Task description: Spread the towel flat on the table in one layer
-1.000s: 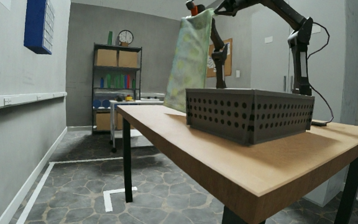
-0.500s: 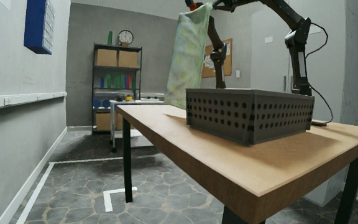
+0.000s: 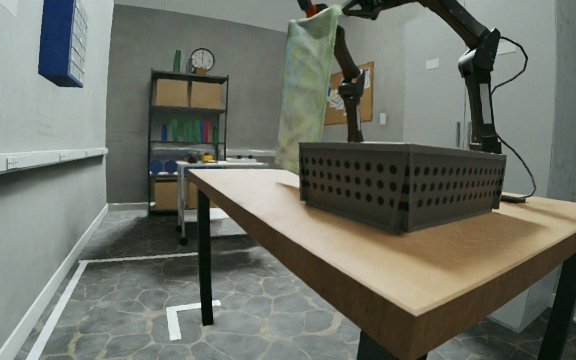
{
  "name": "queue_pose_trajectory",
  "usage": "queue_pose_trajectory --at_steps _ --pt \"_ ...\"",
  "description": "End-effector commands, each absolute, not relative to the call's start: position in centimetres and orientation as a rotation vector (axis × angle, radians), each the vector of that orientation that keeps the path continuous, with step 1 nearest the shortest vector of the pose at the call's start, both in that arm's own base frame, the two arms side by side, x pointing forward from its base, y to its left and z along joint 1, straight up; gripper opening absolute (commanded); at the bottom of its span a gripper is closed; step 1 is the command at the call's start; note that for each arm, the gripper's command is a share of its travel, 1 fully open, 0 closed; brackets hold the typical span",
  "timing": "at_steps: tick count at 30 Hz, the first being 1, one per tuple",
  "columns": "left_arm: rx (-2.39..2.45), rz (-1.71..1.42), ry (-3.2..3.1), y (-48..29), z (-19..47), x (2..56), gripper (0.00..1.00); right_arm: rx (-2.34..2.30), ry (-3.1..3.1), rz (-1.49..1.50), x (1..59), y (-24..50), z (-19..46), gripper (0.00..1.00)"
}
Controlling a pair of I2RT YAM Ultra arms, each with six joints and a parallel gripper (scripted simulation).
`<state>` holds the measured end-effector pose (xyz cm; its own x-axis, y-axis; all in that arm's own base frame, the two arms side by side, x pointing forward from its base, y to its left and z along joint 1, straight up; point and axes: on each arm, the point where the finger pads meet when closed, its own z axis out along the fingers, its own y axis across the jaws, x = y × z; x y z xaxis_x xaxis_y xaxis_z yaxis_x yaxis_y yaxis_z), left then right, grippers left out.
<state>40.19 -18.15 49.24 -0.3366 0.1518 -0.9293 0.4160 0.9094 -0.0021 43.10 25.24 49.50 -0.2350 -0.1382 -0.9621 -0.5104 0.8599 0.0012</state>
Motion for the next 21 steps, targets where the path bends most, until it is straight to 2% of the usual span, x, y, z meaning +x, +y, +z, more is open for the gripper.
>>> queue_pose_trajectory --at_steps 1,8,9,13,14,16,17,19,20,21 --pt "0.388 -0.27 1.895 -17.4 50.3 40.1 0.0 -0.478 1.783 0.369 43.1 25.3 50.2 0.0" --pt "0.36 -0.26 1.863 -17.2 50.8 42.1 0.0 -0.439 1.737 0.359 45.2 24.8 50.9 0.0" --pt "0.338 -0.251 1.839 -16.9 50.8 43.8 0.0 -0.421 1.712 0.355 46.8 25.0 50.9 0.0" --pt "0.343 -0.255 1.839 -17.2 50.8 43.7 0.0 -0.427 1.737 0.351 46.7 24.9 50.2 0.0" --pt "0.313 -0.24 1.81 -16.6 50.8 45.8 0.0 -0.401 1.68 0.35 48.8 25.2 50.9 0.0" --pt "0.313 -0.24 1.81 -16.6 50.8 45.8 0.0 -0.401 1.68 0.35 48.8 25.2 50.9 0.0" --pt "0.287 -0.229 1.776 -16.2 50.8 48.0 0.0 -0.387 1.64 0.351 51.6 25.8 49.1 0.0" --pt "0.287 -0.229 1.776 -16.2 50.8 48.0 0.0 -0.36 1.563 0.358 50.3 25.1 51.1 0.0" --pt "0.265 -0.219 1.742 -15.9 50.9 50.2 0.0 -0.354 1.516 0.37 53.7 26.1 49.1 0.0" --pt "0.265 -0.219 1.742 -15.9 50.9 50.2 0.0 -0.321 1.422 0.373 52.5 25.3 51.1 0.0"
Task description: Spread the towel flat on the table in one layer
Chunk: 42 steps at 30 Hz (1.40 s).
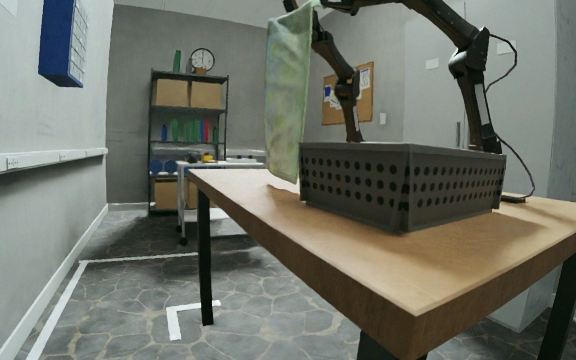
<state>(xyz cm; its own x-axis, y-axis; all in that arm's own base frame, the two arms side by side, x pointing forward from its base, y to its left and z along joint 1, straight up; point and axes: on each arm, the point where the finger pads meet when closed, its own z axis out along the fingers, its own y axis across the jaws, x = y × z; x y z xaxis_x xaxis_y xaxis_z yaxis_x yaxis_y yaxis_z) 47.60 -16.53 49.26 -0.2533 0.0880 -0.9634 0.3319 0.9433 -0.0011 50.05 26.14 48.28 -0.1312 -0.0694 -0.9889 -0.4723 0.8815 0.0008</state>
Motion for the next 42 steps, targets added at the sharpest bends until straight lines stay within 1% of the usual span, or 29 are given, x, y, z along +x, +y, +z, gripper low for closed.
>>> queue_pose_trajectory --at_steps 1,8,9,11,12,13,16,17,18,19,20,28,33,34,35,36,38,40,42 --pt "0.265 -0.219 1.742 -15.9 50.9 50.2 0.0 -0.318 1.401 0.376 52.5 25.3 51.1 0.0" --pt "0.279 -0.227 1.758 -16.6 50.4 49.9 0.0 -0.305 1.348 0.381 52.3 25.7 51.1 0.0" --pt "0.273 -0.23 1.723 -16.1 52.2 48.6 0.0 -0.306 1.347 0.38 52.3 25.7 51.1 0.0" --pt "0.273 -0.23 1.723 -16.1 52.2 48.6 0.0 -0.306 1.347 0.38 52.3 25.7 51.1 0.0" --pt "0.275 -0.229 1.732 -16.2 51.8 48.9 0.0 -0.298 1.314 0.384 52.0 25.5 52.6 0.0" --pt "0.278 -0.227 1.752 -16.4 50.8 49.6 0.0 -0.303 1.335 0.382 52.8 25.9 51.4 0.0" --pt "0.28 -0.226 1.766 -16.5 50.3 49.9 0.0 -0.304 1.338 0.381 52.9 26.0 51.3 0.0" --pt "0.245 -0.21 1.71 -15.6 50.9 52.2 0.0 -0.281 1.26 0.387 55.1 26.0 51.1 0.0" --pt "0.245 -0.21 1.71 -15.6 50.9 52.2 0.0 -0.269 1.241 0.377 55.6 26.1 49.3 0.0" --pt "0.245 -0.21 1.71 -15.6 50.9 52.2 0.0 -0.265 1.225 0.379 55.4 26.0 50.1 0.0" --pt "0.227 -0.205 1.657 -15.3 50.9 53.9 0.0 -0.237 1.124 0.385 56.8 26.0 51.1 0.0" --pt "0.201 -0.206 1.536 -14.9 51.1 54.7 0.0 -0.209 1.016 0.385 58.3 26.2 51.0 0.0" --pt "0.206 -0.209 1.542 -15.2 50.9 54.6 0.0 -0.21 1.022 0.384 58.3 26.2 50.9 0.0" --pt "0.208 -0.209 1.554 -15.2 50.8 54.5 0.0 -0.209 1.013 0.385 57.4 25.8 52.0 0.0" --pt "0.203 -0.213 1.519 -15.0 52.4 54.0 0.0 -0.207 1.006 0.385 57.2 25.7 52.4 0.0" --pt "0.203 -0.213 1.519 -15.0 52.4 54.0 0.0 -0.207 1.006 0.385 57.2 25.7 52.4 0.0" --pt "0.204 -0.213 1.519 -15.0 52.4 54.0 0.0 -0.215 1.042 0.382 58.1 26.1 50.8 0.0" --pt "0.213 -0.207 1.588 -15.2 50.3 54.6 0.0 -0.216 1.049 0.382 57.3 25.7 51.5 0.0" --pt "0.213 -0.207 1.588 -15.2 50.3 54.6 0.0 -0.216 1.049 0.382 57.3 25.7 51.5 0.0"
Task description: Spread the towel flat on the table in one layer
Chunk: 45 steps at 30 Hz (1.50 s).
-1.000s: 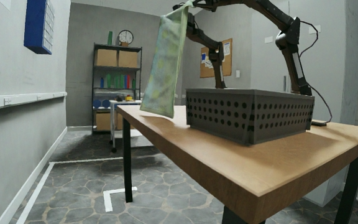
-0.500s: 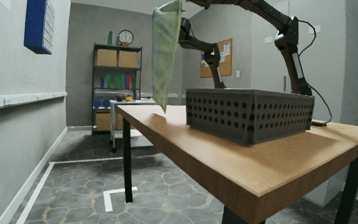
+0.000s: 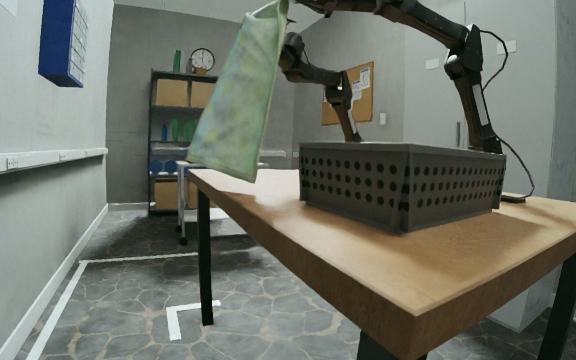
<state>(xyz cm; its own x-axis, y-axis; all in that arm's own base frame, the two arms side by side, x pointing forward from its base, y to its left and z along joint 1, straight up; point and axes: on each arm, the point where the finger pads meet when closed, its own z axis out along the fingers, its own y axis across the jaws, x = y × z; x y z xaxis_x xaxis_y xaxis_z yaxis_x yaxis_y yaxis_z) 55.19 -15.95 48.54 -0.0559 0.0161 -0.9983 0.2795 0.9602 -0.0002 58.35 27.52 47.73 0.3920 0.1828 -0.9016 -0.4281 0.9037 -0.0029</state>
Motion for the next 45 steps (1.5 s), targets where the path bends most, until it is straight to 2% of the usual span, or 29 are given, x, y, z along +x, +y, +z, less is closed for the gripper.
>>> queue_pose_trajectory --at_steps 1,2,14,45 --pt "0.216 -0.205 1.608 -15.4 49.2 55.3 0.0 -0.219 1.063 0.381 57.8 26.0 50.7 0.0" --pt "0.215 -0.206 1.6 -15.2 49.2 54.6 0.0 -0.231 1.117 0.376 58.0 26.0 48.8 0.0" --pt "0.215 -0.206 1.6 -15.2 46.7 54.6 0.0 -0.251 1.207 0.367 58.0 26.0 46.3 0.0" --pt "0.215 -0.206 1.601 -15.2 46.8 54.5 0.0 -0.249 1.196 0.368 57.8 26.0 46.7 0.0"
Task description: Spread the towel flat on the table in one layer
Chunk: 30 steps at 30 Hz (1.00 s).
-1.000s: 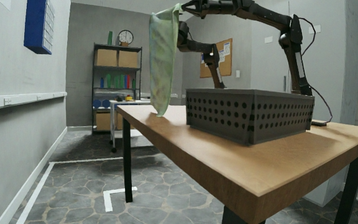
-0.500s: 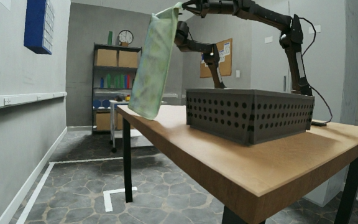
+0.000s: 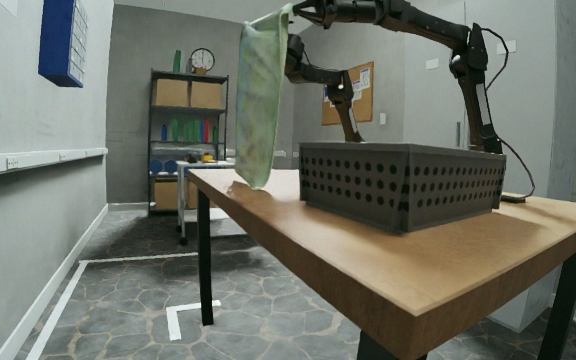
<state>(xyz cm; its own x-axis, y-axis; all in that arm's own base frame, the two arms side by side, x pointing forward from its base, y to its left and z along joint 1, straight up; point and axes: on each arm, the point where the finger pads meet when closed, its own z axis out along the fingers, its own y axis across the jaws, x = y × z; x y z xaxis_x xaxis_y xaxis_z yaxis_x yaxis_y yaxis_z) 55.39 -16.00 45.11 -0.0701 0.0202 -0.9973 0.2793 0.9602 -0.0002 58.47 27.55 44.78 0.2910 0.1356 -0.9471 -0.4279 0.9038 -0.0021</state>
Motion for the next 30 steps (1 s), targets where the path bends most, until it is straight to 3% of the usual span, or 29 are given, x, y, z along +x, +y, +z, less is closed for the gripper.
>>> queue_pose_trajectory --at_steps 1,25,26,30 --pt "0.215 -0.206 1.601 -15.2 46.8 54.5 0.0 -0.249 1.196 0.368 57.8 26.0 46.7 0.0" --pt "0.215 -0.206 1.601 -15.2 46.8 54.5 0.0 -0.249 1.196 0.368 57.8 26.0 46.7 0.0" --pt "0.232 -0.223 1.594 -17.0 44.0 56.3 0.0 -0.239 1.166 0.366 59.1 26.2 46.1 0.0" --pt "0.231 -0.238 1.526 -18.1 44.4 57.6 0.0 -0.218 1.14 0.346 60.2 24.8 46.1 0.0"
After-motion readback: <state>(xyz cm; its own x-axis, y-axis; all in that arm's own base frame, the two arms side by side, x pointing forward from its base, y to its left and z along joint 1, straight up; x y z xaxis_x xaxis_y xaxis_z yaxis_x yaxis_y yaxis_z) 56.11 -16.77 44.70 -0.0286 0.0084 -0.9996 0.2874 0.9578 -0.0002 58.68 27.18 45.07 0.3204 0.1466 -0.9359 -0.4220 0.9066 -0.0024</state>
